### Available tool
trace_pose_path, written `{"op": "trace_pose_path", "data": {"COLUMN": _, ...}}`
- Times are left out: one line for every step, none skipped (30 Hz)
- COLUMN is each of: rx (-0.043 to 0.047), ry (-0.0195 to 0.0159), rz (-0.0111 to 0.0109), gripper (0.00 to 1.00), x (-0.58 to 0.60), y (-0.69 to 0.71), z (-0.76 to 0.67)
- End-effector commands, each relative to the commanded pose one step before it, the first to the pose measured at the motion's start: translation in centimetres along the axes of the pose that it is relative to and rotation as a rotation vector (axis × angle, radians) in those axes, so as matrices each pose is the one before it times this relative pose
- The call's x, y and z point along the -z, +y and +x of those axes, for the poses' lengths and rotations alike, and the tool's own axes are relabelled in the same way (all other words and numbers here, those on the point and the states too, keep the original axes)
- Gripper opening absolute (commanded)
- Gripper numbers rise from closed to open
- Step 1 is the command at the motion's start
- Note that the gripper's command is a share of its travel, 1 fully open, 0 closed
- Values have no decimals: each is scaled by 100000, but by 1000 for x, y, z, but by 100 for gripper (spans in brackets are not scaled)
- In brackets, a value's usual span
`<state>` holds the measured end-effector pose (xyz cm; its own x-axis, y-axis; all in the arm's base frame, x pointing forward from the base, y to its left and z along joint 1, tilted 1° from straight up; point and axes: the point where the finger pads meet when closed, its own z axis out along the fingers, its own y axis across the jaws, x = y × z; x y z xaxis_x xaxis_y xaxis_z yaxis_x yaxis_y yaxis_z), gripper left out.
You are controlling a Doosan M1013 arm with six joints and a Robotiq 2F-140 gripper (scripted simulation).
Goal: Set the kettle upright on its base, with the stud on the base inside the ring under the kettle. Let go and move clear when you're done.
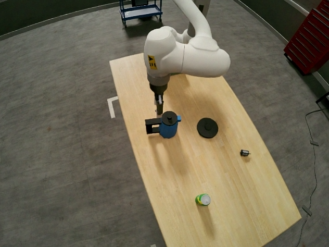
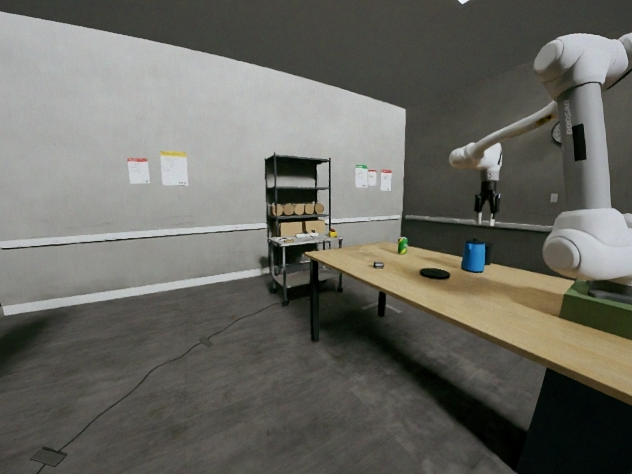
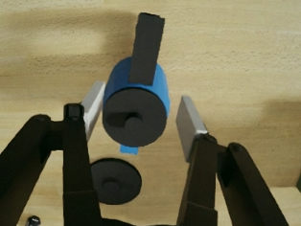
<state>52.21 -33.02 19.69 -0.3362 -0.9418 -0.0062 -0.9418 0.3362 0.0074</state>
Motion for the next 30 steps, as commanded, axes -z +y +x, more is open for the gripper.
{"op": "trace_pose_path", "data": {"rx": -11, "ry": -9, "rz": 132, "gripper": 52, "x": -568, "y": -37, "z": 0}}
{"op": "trace_pose_path", "data": {"rx": 0, "ry": 0, "rz": 0, "gripper": 52, "x": -346, "y": 1, "z": 0}}
{"op": "trace_pose_path", "data": {"rx": 0, "ry": 0, "rz": 0, "gripper": 52, "x": -377, "y": -1, "z": 0}}
{"op": "trace_pose_path", "data": {"rx": 0, "ry": 0, "rz": 0, "gripper": 52, "x": -404, "y": 2, "z": 0}}
{"op": "trace_pose_path", "data": {"rx": 0, "ry": 0, "rz": 0, "gripper": 52, "x": 0, "y": 0, "z": 0}}
{"op": "trace_pose_path", "data": {"rx": 0, "ry": 0, "rz": 0, "gripper": 52, "x": 0, "y": 0, "z": 0}}
{"op": "trace_pose_path", "data": {"rx": 0, "ry": 0, "rz": 0, "gripper": 52, "x": -429, "y": -2, "z": 0}}
{"op": "trace_pose_path", "data": {"rx": 0, "ry": 0, "rz": 0, "gripper": 52, "x": -449, "y": 1, "z": 0}}
{"op": "trace_pose_path", "data": {"rx": 0, "ry": 0, "rz": 0, "gripper": 52, "x": -466, "y": -1, "z": 0}}
{"op": "trace_pose_path", "data": {"rx": 0, "ry": 0, "rz": 0, "gripper": 52, "x": -479, "y": 1, "z": 0}}
{"op": "trace_pose_path", "data": {"rx": 0, "ry": 0, "rz": 0, "gripper": 52, "x": -488, "y": -1, "z": 0}}
{"op": "trace_pose_path", "data": {"rx": 0, "ry": 0, "rz": 0, "gripper": 52, "x": -491, "y": 2, "z": 0}}
{"op": "trace_pose_path", "data": {"rx": 0, "ry": 0, "rz": 0, "gripper": 52, "x": -492, "y": -2, "z": 0}}
{"op": "trace_pose_path", "data": {"rx": 0, "ry": 0, "rz": 0, "gripper": 52, "x": -486, "y": 1, "z": 0}}
{"op": "trace_pose_path", "data": {"rx": 0, "ry": 0, "rz": 0, "gripper": 52, "x": -478, "y": -1, "z": 0}}
{"op": "trace_pose_path", "data": {"rx": 0, "ry": 0, "rz": 0, "gripper": 52, "x": -464, "y": 1, "z": 0}}
{"op": "trace_pose_path", "data": {"rx": 0, "ry": 0, "rz": 0, "gripper": 52, "x": -447, "y": -1, "z": 0}}
{"op": "trace_pose_path", "data": {"rx": 0, "ry": 0, "rz": 0, "gripper": 52, "x": -425, "y": 1, "z": 0}}
{"op": "trace_pose_path", "data": {"rx": 0, "ry": 0, "rz": 0, "gripper": 52, "x": -401, "y": -1, "z": 0}}
{"op": "trace_pose_path", "data": {"rx": 0, "ry": 0, "rz": 0, "gripper": 52, "x": -373, "y": 1, "z": 0}}
{"op": "trace_pose_path", "data": {"rx": 0, "ry": 0, "rz": 0, "gripper": 52, "x": -343, "y": -1, "z": 0}}
{"op": "trace_pose_path", "data": {"rx": 0, "ry": 0, "rz": 0, "gripper": 52, "x": 0, "y": 0, "z": 0}}
{"op": "trace_pose_path", "data": {"rx": 0, "ry": 0, "rz": 0, "gripper": 52, "x": 0, "y": 0, "z": 0}}
{"op": "trace_pose_path", "data": {"rx": 0, "ry": 0, "rz": 0, "gripper": 52, "x": -310, "y": 0, "z": 0}}
{"op": "trace_pose_path", "data": {"rx": 0, "ry": 0, "rz": 0, "gripper": 52, "x": -275, "y": 1, "z": 0}}
{"op": "trace_pose_path", "data": {"rx": 0, "ry": 0, "rz": 0, "gripper": 52, "x": -240, "y": 0, "z": 0}}
{"op": "trace_pose_path", "data": {"rx": 0, "ry": 0, "rz": 0, "gripper": 52, "x": -204, "y": -1, "z": 0}}
{"op": "trace_pose_path", "data": {"rx": 0, "ry": 0, "rz": 0, "gripper": 52, "x": -169, "y": 0, "z": 0}}
{"op": "trace_pose_path", "data": {"rx": 0, "ry": 0, "rz": 0, "gripper": 52, "x": -134, "y": 0, "z": 0}}
{"op": "trace_pose_path", "data": {"rx": 0, "ry": 0, "rz": 0, "gripper": 52, "x": -101, "y": 0, "z": 0}}
